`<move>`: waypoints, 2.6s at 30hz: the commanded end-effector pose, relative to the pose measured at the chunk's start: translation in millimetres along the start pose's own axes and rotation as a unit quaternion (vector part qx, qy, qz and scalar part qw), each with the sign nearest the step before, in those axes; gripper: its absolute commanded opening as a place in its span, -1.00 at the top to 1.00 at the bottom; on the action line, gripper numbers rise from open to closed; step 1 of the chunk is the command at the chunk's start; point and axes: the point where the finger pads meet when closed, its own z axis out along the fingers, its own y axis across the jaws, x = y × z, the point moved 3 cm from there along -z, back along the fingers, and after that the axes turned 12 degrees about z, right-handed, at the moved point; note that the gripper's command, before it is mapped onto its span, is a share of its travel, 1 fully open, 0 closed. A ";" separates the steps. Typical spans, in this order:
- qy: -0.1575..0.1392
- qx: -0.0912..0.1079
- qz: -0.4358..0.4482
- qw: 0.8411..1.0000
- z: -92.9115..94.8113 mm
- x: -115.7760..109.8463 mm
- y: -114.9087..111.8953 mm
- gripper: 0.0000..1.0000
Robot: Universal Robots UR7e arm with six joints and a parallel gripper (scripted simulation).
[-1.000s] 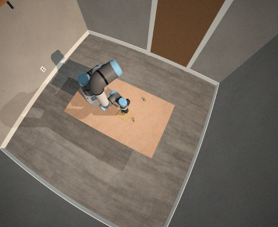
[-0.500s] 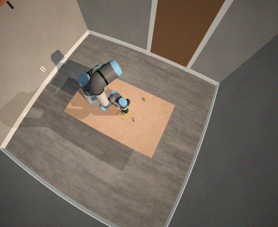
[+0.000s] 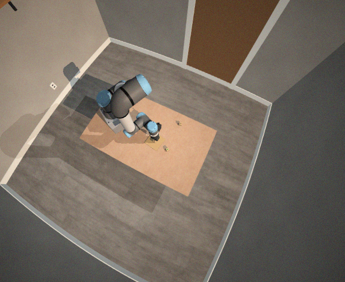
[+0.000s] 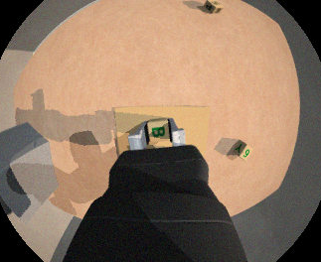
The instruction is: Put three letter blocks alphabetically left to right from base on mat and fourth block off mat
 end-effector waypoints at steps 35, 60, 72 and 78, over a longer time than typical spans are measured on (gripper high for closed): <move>0.000 -0.001 0.000 1.000 -20.6 0.0 0.4 -0.58; 0.000 -0.001 0.000 1.000 -88.1 0.0 0.3 -0.58; 0.000 -0.001 0.000 1.000 -90.4 0.0 0.3 -1.00; 0.000 -0.001 0.000 1.000 -90.4 0.0 0.3 -1.00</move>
